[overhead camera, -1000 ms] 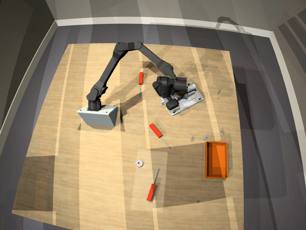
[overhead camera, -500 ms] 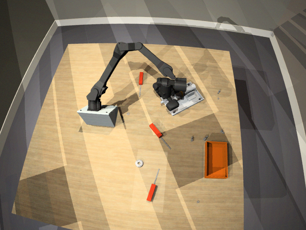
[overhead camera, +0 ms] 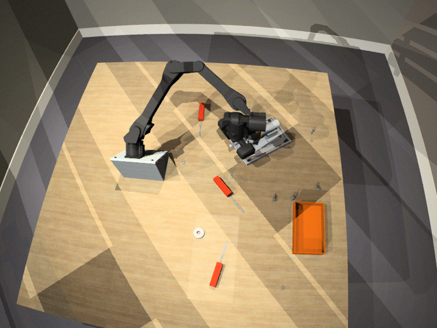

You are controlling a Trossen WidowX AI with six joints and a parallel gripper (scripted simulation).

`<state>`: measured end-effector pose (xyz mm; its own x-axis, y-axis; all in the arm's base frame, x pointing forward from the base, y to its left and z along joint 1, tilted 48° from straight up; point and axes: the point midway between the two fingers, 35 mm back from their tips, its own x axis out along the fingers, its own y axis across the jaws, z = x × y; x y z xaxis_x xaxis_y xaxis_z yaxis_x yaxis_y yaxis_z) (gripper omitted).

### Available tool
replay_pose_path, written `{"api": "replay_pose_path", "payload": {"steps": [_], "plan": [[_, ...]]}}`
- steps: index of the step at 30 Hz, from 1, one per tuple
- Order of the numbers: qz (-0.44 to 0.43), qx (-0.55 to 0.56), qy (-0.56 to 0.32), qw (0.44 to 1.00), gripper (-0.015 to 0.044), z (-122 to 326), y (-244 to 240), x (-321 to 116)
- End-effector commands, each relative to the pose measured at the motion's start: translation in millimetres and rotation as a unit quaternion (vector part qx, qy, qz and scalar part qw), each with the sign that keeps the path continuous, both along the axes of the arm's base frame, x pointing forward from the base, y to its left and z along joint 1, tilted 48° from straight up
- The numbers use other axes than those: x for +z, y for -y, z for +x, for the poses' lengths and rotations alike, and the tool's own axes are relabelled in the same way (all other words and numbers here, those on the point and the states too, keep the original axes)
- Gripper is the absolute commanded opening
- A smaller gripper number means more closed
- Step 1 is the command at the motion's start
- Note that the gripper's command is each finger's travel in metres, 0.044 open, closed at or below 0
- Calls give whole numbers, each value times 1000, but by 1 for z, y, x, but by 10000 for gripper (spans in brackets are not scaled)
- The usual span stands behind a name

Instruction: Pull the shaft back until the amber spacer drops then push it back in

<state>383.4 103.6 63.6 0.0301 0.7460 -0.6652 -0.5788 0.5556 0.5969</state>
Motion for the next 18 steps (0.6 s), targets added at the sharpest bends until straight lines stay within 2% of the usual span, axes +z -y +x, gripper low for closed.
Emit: {"api": "replay_pose_path", "payload": {"steps": [1, 9, 18], "plan": [[2, -1, -4, 1000, 440, 0, -1, -2], [2, -1, -4, 1000, 440, -1, -1, -3], [0, 0, 0, 1000, 204, 0, 0, 0]]}}
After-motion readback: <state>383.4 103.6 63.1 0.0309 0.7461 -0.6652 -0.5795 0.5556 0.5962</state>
